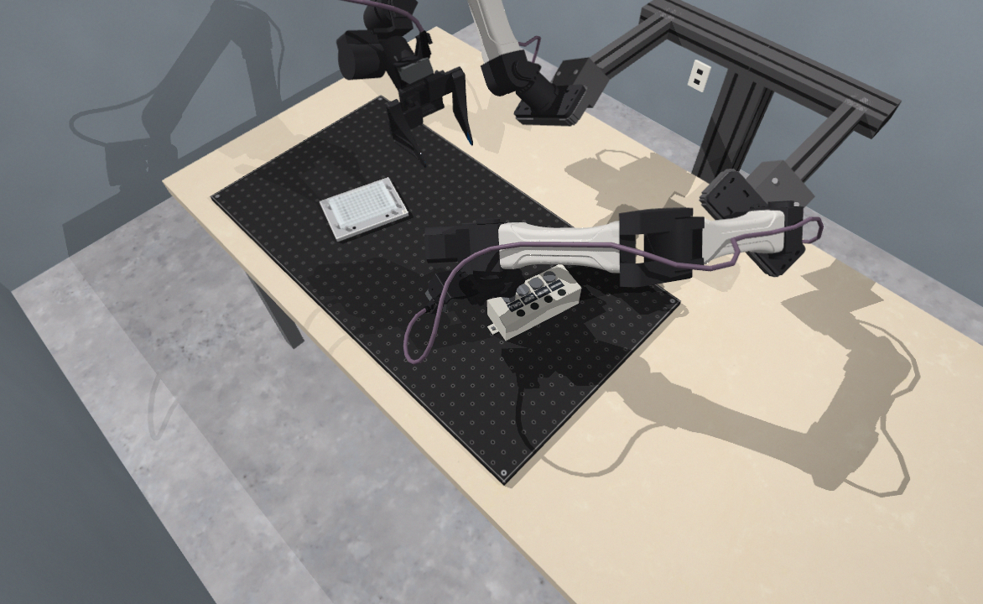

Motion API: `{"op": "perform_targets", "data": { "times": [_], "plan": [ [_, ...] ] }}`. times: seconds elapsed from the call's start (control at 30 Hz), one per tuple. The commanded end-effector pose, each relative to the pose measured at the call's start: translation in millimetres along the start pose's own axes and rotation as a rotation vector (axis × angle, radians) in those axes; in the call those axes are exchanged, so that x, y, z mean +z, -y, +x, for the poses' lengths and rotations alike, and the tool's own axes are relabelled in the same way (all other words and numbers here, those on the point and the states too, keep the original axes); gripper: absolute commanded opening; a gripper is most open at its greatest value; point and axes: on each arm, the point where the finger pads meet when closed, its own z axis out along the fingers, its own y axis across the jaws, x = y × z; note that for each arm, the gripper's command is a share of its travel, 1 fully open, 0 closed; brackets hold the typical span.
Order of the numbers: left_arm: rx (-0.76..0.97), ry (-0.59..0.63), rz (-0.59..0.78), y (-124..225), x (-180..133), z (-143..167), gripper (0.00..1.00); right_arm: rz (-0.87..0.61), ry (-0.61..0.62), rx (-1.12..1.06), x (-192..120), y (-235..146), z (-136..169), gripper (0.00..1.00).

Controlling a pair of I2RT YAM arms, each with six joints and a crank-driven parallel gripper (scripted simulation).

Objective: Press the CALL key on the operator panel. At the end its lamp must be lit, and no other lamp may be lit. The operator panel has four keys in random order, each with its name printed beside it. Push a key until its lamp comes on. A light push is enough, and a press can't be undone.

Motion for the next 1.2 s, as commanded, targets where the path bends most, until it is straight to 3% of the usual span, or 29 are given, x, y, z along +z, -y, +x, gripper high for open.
{"op": "perform_targets", "data": {
  "times": [0.0, 0.37, 0.53, 0.8, 1.0, 1.17],
  "plan": [
    [-0.010, -0.003, 0.002, 2, 16, 0, 0.00, 0.015, 0.012, -0.011, -3, 4, -5, 1.00],
    [-0.012, -0.004, 0.002, 3, 20, 1, 0.00, 0.015, 0.012, -0.011, -3, 4, -5, 1.00],
    [-0.035, 0.033, 0.031, 4, -33, -9, 0.00, 0.015, 0.012, -0.011, -3, 4, -5, 1.00],
    [-0.010, -0.015, 0.003, -4, -52, 4, 0.00, 0.015, 0.012, -0.011, -3, 4, -5, 1.00],
    [-0.017, 0.014, 0.016, -2, -84, -2, 0.00, 0.015, 0.012, -0.011, -3, 4, -5, 1.00],
    [-0.031, 0.036, 0.027, 0, -87, -10, 0.00, 0.015, 0.012, -0.011, -3, 4, -5, 1.00]
  ]
}}
